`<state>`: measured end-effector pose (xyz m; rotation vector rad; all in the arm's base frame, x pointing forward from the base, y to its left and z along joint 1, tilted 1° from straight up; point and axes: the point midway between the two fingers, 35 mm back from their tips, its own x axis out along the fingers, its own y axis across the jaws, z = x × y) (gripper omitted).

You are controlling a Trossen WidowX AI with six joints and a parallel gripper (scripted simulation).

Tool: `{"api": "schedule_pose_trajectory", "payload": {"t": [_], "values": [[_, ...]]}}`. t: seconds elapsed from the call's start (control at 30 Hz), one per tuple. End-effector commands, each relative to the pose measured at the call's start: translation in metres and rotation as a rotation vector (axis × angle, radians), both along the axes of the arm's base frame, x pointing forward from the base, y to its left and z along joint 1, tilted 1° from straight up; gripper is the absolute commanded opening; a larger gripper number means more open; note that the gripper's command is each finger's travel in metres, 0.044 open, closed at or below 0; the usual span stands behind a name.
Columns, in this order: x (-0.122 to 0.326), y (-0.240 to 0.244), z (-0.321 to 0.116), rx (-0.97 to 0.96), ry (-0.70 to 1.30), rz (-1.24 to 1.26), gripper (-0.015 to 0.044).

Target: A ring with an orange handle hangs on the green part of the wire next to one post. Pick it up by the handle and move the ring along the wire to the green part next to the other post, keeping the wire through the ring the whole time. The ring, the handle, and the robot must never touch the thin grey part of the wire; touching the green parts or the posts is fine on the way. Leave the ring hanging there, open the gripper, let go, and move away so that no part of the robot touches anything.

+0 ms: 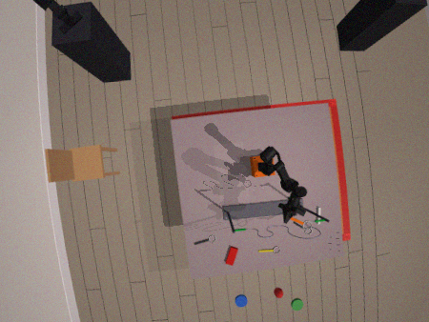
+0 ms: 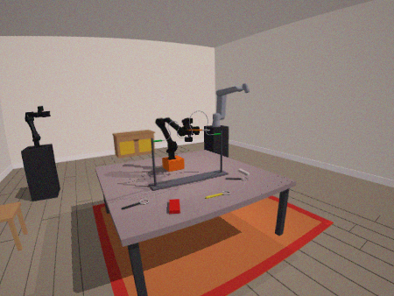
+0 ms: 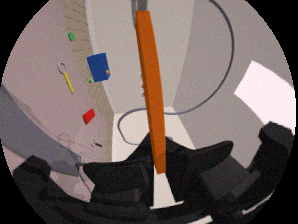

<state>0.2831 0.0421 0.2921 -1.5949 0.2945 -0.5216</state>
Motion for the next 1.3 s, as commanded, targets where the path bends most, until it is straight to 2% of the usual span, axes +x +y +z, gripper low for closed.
{"api": "schedule_pose_trajectory", "payload": {"t": [0.0,0.67,1.27], "values": [[0.0,-0.001,-0.009,0.062,-0.001,-0.003,-0.015],[0.01,0.009,-0.071,0.454,-0.011,0.077,-0.015],[0.011,0.052,-0.13,0.91,-0.022,0.087,-0.015]]}}
